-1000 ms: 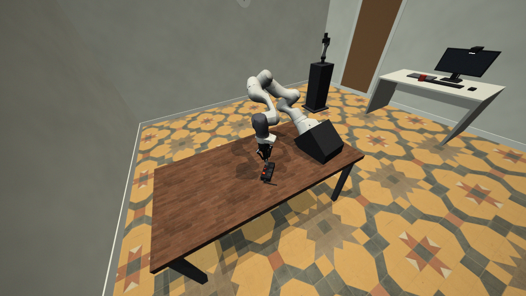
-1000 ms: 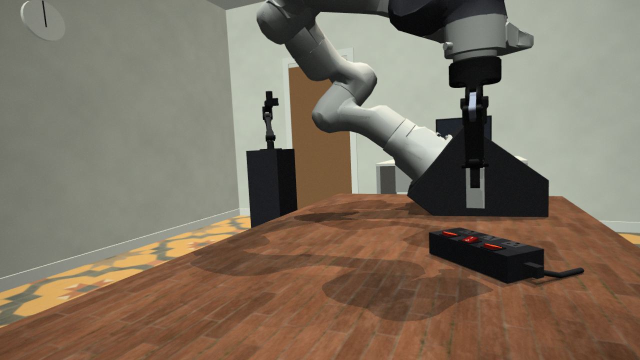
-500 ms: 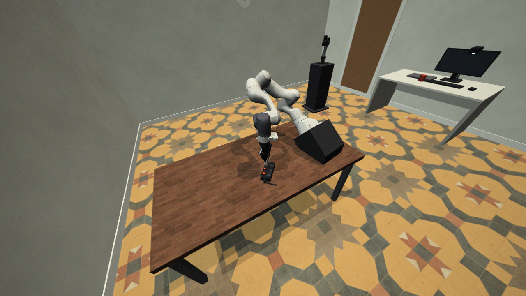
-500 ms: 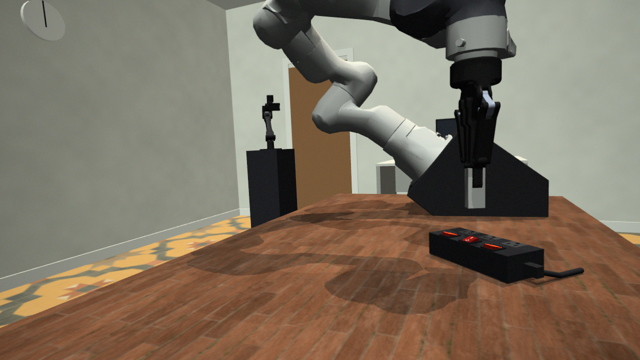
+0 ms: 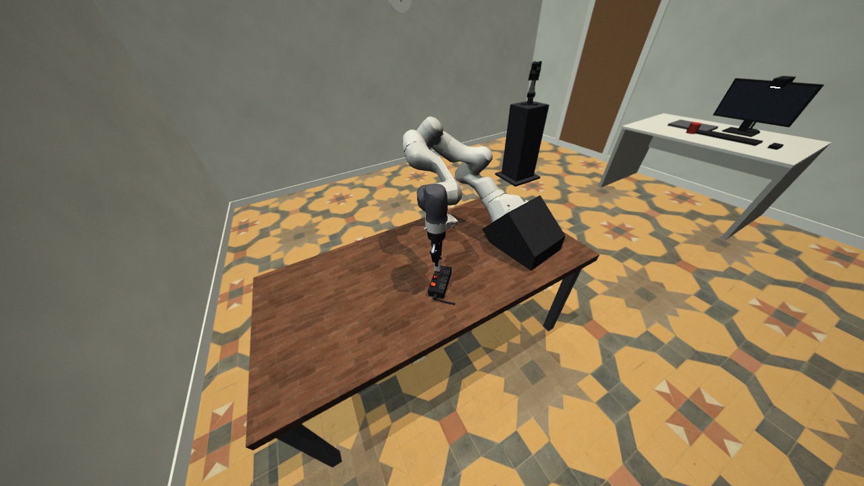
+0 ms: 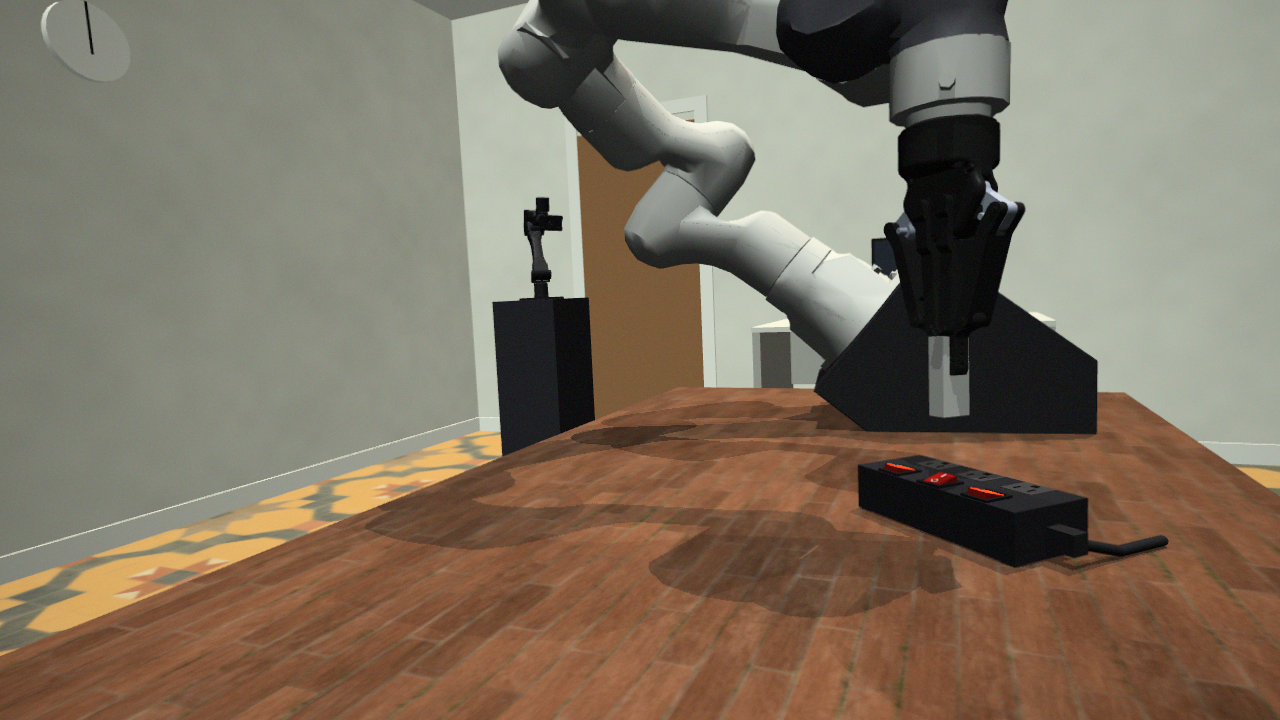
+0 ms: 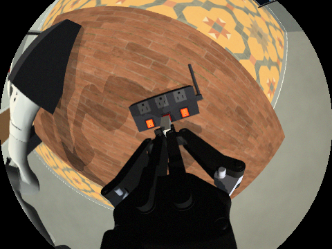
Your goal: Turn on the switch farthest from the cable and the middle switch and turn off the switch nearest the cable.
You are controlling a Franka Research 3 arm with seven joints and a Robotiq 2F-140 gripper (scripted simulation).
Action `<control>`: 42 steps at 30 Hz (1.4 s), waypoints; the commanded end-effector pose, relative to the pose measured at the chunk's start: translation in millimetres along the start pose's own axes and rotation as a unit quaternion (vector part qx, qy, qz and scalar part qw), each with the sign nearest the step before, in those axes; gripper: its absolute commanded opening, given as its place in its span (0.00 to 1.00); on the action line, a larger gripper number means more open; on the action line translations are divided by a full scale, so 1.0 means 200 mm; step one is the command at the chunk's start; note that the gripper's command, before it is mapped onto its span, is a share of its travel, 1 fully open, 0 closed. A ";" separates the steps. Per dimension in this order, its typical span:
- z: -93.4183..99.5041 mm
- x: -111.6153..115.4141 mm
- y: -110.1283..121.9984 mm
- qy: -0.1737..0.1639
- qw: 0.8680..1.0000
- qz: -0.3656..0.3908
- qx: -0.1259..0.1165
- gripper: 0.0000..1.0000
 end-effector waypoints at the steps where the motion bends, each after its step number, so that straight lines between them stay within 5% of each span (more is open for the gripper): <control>1: 0.00 0.02 0.00 0.004 0.990 0.139 0.000 0.00; 7: 0.00 0.02 0.00 0.003 0.981 0.193 0.003 0.00; 22: -0.02 0.01 -0.02 -0.035 0.916 0.399 0.033 0.00; 24: -0.02 0.01 -0.02 -0.035 0.916 0.399 0.033 0.00; 31: -0.06 0.00 -0.03 -0.074 0.880 0.467 0.046 0.00; 42: -0.13 -0.01 -0.04 -0.112 0.846 0.519 0.051 0.00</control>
Point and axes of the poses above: the point where the finger pads meet when closed, its own z axis back along the fingers, its own y axis across the jaws, x = y × z, the point moved 4 cm from there along z, back along the fingers, and after that the axes turned 1 degree about z, right-handed, at the moved point
